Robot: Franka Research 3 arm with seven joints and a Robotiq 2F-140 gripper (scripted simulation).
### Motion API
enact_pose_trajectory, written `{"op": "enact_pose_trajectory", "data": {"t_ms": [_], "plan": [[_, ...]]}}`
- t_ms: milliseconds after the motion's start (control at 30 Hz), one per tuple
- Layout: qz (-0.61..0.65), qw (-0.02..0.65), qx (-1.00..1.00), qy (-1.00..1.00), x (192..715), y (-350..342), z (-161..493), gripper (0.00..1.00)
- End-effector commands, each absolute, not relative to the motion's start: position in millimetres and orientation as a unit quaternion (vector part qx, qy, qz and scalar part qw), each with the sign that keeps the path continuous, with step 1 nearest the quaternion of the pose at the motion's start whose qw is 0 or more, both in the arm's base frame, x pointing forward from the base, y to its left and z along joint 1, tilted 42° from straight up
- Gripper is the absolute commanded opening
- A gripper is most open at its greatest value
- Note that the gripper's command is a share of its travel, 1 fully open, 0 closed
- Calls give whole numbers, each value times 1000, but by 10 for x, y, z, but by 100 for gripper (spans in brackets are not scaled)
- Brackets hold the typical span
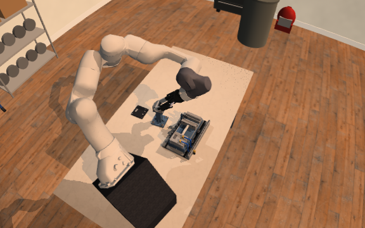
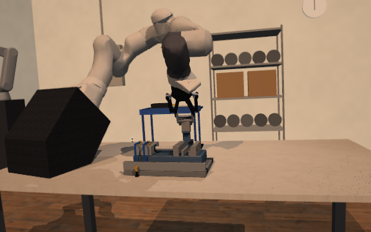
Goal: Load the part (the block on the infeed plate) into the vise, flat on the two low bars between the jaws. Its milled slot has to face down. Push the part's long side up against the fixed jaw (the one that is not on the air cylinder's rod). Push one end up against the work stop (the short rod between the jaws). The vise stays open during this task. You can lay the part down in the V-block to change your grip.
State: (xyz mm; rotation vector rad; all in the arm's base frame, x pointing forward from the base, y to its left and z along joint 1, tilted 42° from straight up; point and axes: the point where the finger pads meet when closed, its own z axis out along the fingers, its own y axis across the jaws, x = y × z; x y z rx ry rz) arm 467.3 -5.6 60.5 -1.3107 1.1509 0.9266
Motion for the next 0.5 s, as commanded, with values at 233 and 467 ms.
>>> {"op": "enact_pose_trajectory", "data": {"t_ms": [233,467], "plan": [[388,553,-555,485,4693,-62,607,51],[388,553,-555,485,4693,-62,607,51]]}}
